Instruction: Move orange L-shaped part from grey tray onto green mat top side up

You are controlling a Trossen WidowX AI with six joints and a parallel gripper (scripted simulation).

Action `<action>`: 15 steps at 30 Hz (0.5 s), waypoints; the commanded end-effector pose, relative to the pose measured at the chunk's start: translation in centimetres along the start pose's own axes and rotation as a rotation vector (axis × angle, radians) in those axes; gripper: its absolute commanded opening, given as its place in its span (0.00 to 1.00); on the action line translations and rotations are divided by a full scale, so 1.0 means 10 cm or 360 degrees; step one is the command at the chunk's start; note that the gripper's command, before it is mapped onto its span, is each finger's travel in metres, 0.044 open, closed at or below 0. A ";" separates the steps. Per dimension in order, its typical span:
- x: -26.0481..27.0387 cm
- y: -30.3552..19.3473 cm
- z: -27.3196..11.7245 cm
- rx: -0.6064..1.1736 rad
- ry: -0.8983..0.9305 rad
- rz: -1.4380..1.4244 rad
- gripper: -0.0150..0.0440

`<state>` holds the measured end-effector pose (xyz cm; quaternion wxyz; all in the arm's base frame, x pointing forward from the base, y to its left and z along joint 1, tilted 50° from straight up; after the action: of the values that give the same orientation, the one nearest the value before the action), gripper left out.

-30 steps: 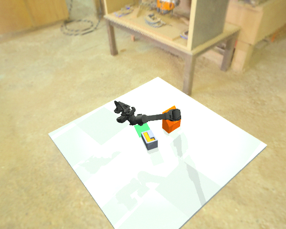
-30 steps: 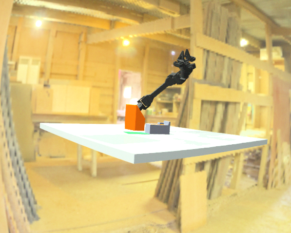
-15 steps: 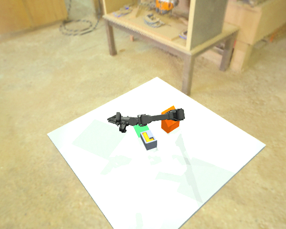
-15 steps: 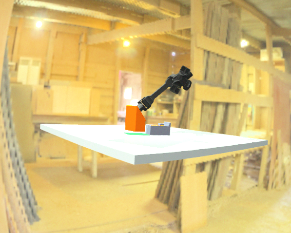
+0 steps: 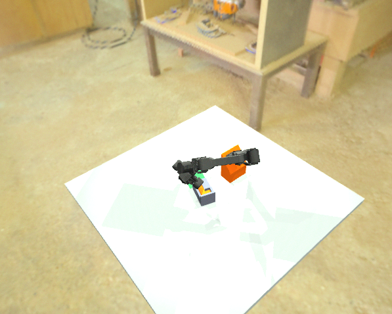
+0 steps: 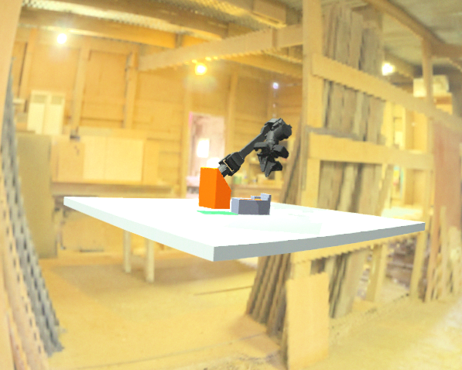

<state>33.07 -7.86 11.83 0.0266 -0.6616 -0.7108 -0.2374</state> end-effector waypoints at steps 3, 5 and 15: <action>0.49 -0.50 -0.19 0.0479 0.0587 0.0896 0.56; 0.56 -0.56 -0.24 0.0563 0.0659 0.1043 0.56; 0.62 -0.57 -0.11 0.0562 0.0654 0.1044 0.56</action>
<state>26.58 -3.45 13.82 0.3511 -0.7767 -0.4745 -0.2199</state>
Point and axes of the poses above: the point midway between the two fingers, 35 mm back from their tips, its own z axis out along the fingers, its own x axis across the jaws, y = z × x, the point moved 9 cm from there along -z, back along the fingers, and after that the axes turned 11 degrees about z, right-handed, at the moved point
